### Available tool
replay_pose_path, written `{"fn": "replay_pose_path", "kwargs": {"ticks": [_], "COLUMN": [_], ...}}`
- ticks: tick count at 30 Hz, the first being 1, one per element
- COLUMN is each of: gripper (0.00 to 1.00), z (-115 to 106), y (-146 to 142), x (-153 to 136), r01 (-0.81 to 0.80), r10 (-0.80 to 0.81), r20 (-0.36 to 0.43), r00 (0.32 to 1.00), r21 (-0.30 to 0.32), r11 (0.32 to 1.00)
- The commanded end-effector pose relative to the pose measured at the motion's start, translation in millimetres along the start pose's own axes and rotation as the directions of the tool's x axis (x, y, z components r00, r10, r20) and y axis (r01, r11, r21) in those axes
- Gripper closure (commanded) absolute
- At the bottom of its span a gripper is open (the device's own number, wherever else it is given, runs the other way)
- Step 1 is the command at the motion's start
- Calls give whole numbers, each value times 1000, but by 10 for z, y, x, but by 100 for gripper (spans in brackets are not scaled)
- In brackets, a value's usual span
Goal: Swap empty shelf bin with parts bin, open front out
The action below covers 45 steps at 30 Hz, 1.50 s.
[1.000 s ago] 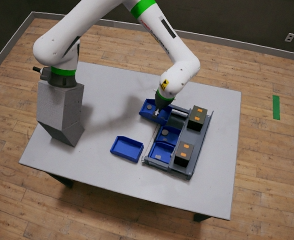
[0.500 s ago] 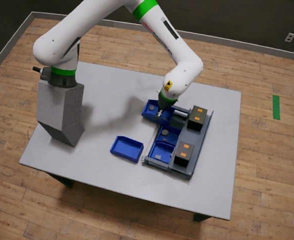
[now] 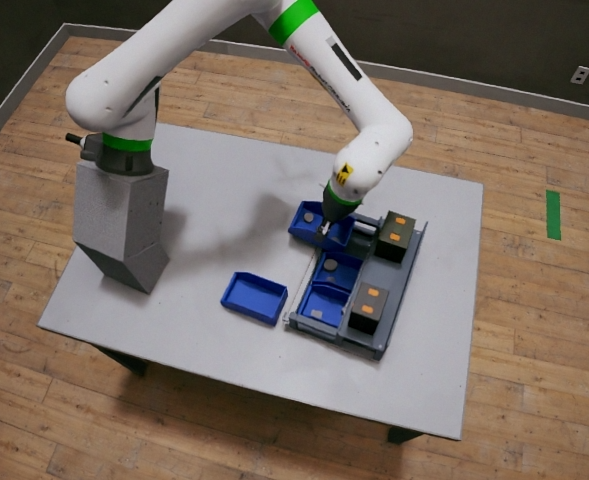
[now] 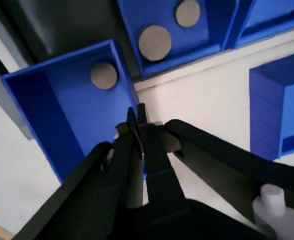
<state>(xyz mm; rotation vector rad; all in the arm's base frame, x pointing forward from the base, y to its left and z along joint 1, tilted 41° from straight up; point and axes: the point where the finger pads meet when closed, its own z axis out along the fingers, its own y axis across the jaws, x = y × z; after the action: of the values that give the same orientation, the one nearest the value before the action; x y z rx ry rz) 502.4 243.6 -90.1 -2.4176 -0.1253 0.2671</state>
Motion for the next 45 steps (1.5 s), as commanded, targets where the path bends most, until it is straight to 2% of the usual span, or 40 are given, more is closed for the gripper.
{"fn": "replay_pose_path", "kwargs": {"ticks": [1,45], "gripper": [90,90], "z": [-15,-55], "y": [1,1], "x": [24,211], "r01": [0,0], "r10": [0,0], "r20": [-2,-2], "r00": [1000,1000], "r21": [0,0], "r11": [1000,1000]}}
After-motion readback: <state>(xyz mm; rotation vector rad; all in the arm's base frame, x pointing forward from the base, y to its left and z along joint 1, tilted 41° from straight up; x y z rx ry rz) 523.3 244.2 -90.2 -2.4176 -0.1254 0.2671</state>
